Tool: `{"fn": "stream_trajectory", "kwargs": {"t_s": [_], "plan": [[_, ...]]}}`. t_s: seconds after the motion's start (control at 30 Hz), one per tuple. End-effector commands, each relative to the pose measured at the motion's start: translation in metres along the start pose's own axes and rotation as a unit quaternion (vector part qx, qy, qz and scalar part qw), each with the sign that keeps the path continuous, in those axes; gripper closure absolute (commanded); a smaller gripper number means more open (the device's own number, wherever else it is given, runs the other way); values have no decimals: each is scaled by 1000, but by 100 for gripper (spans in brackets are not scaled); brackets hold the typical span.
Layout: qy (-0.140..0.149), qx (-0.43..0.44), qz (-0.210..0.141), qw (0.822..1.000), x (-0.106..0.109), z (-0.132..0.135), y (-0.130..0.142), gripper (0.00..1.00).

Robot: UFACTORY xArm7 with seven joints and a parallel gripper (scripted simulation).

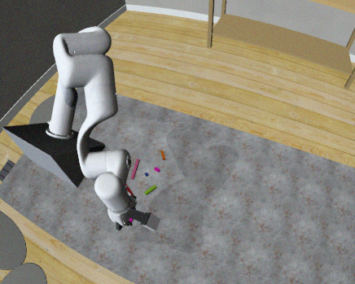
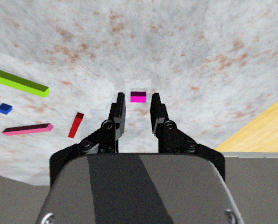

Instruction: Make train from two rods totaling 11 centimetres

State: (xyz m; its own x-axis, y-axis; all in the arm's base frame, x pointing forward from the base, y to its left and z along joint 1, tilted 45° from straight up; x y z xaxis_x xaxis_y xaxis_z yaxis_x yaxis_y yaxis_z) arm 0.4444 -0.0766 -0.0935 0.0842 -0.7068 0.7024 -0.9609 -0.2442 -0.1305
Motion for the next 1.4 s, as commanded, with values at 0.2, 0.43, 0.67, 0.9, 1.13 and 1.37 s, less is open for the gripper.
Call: {"fn": "stream_trajectory", "kwargs": {"t_s": [0.2, 0.43, 0.67, 0.9, 1.13, 1.37], "plan": [[2, 0, 2, 1000, 2, 1, -1, 64], [2, 0, 2, 1000, 2, 1, -1, 64], [2, 0, 2, 1000, 2, 1, -1, 64], [2, 0, 2, 1000, 1, 1, -1, 64], [2, 0, 2, 1000, -2, 1, -1, 64], [2, 0, 2, 1000, -8, 1, -1, 64]]}}
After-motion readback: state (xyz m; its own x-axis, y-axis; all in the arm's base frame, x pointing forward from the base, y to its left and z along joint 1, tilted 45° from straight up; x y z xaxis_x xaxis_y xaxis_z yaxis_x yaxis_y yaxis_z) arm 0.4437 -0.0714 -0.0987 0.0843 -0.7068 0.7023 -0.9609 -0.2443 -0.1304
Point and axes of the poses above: the point where the finger pads meet when closed, its own x axis back along the fingers, its own z axis across the jaws, y = z × x, the point moved 9 cm from there along x, back along the fingers, and after that the axes turned 8 degrees about x, right-handed, at the moved point
